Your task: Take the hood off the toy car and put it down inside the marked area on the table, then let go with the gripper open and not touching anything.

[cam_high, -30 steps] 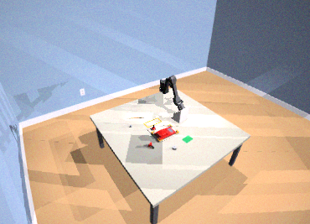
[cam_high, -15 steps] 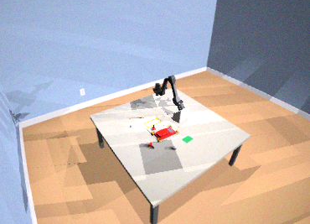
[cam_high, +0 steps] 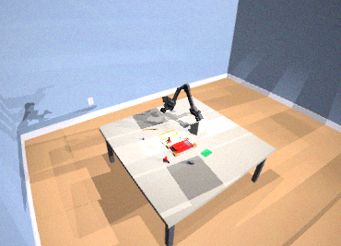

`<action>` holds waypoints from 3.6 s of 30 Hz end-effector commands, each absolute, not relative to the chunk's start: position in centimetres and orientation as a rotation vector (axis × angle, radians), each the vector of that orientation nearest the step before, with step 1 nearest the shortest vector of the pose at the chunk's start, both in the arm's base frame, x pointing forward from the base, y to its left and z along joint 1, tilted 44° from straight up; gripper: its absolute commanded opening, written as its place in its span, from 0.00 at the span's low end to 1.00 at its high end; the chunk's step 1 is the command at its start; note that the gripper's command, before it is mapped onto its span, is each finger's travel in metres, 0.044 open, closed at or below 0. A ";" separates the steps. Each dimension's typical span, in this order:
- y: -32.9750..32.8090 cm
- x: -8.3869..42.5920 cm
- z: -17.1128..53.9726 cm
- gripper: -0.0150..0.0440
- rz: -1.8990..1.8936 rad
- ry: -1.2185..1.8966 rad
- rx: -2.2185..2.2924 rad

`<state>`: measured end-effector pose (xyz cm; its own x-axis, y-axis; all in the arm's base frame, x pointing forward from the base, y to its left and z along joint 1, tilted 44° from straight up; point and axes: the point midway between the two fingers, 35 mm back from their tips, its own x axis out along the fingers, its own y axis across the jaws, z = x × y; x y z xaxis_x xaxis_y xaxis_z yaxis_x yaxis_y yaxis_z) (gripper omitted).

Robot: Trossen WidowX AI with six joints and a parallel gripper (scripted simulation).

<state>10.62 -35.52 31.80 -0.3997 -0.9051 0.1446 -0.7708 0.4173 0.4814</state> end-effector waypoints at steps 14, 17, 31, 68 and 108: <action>-29.6 30.9 23.8 1.00 -1.070 -1.206 1.568; -27.4 33.3 22.1 1.00 -1.126 -1.034 1.530; -19.1 39.7 16.2 1.00 -1.198 -0.456 1.341; 11.4 34.5 -3.4 1.00 -0.515 1.345 -0.613; 9.9 34.9 -5.1 1.00 -0.515 1.344 -0.613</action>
